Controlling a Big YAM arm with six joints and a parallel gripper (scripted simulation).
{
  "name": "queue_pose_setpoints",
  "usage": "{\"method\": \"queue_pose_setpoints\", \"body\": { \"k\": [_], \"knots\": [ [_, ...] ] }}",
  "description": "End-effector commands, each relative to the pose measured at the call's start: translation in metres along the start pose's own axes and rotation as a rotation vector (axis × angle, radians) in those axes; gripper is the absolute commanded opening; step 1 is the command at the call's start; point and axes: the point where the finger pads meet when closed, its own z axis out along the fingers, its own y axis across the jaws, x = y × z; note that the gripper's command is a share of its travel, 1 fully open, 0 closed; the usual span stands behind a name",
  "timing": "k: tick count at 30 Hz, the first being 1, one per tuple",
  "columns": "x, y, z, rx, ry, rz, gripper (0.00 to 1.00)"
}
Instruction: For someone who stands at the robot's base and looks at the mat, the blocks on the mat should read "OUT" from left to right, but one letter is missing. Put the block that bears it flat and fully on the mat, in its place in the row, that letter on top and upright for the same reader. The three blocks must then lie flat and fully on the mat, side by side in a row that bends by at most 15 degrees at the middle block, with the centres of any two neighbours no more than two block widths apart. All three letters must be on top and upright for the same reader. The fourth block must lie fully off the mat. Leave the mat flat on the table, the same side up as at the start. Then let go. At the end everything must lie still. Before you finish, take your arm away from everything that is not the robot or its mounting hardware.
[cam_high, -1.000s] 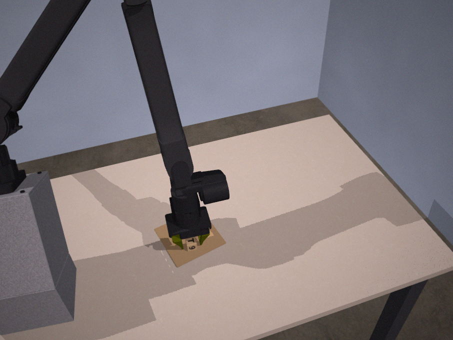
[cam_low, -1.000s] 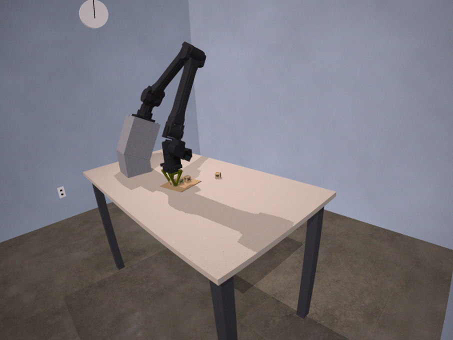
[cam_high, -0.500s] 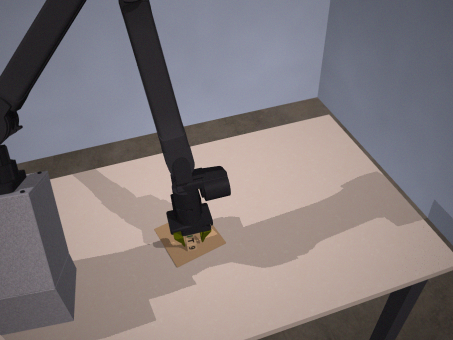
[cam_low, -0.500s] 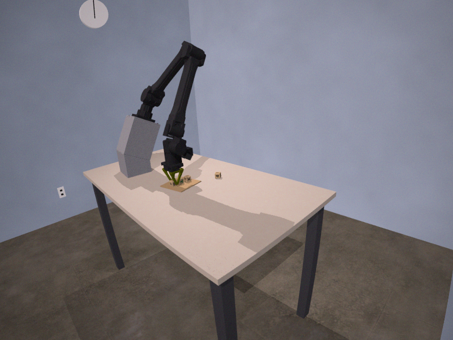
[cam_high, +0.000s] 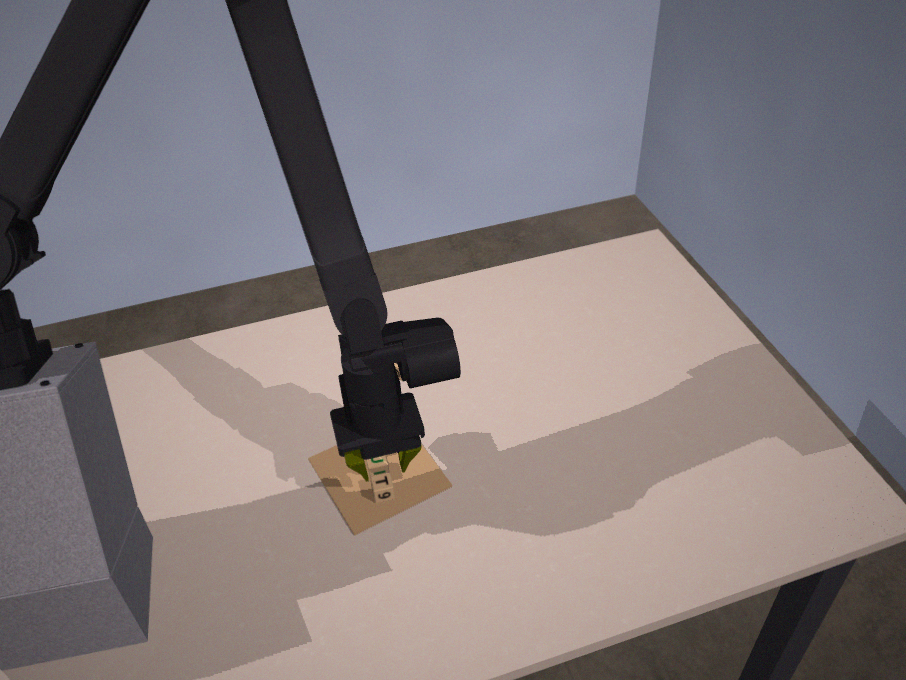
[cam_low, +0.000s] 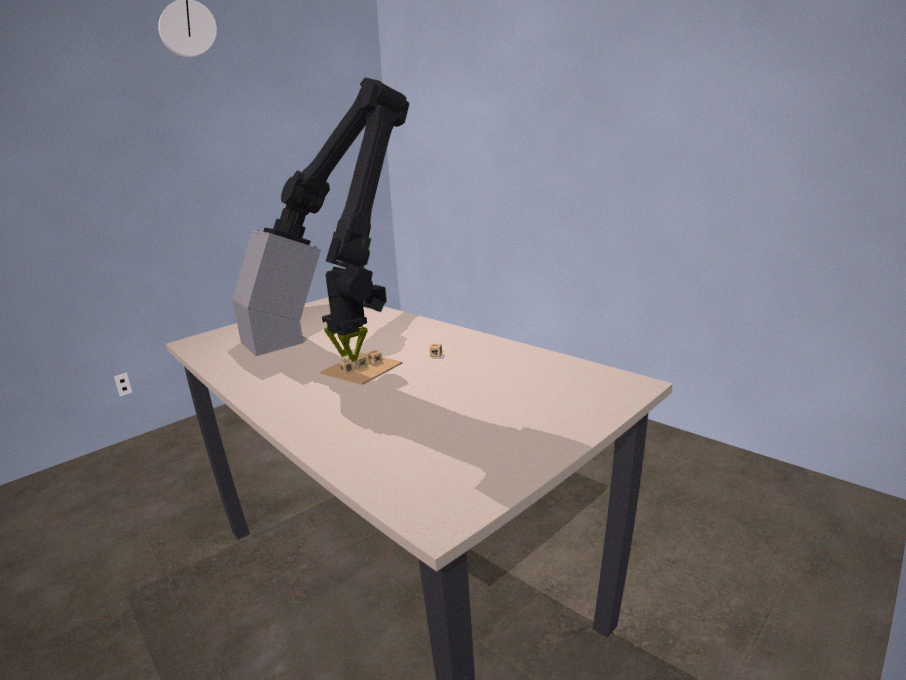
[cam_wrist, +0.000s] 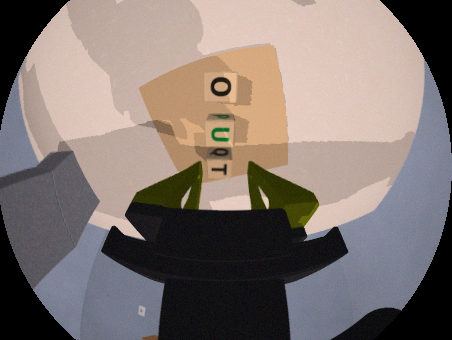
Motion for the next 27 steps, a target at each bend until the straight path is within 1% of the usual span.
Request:
{"method": "queue_pose_setpoints", "body": {
  "k": [1,2,3,11,13,14,17,20,24,27],
  "knots": [
    [0.011,0.013,-0.001,-0.024,-0.002,0.027,0.46],
    [0.009,0.008,-0.006,-0.012,-0.001,0.021,0.46],
    [0.006,-0.001,-0.015,0.009,-0.001,0.010,0.46],
    [0.006,0.000,-0.024,0.009,-0.001,0.010,0.46],
    [0.009,0.006,-0.020,-0.007,-0.001,0.018,0.46],
    [0.009,0.007,-0.020,-0.010,-0.002,0.019,0.46],
    [0.008,0.005,-0.022,-0.004,-0.001,0.017,0.46],
    [0.006,-0.001,-0.028,0.010,-0.001,0.011,0.46],
    [0.009,0.004,-0.023,-0.003,-0.001,0.019,0.46],
    [0.008,0.003,-0.023,0.001,-0.001,0.017,0.46]
  ]
}}
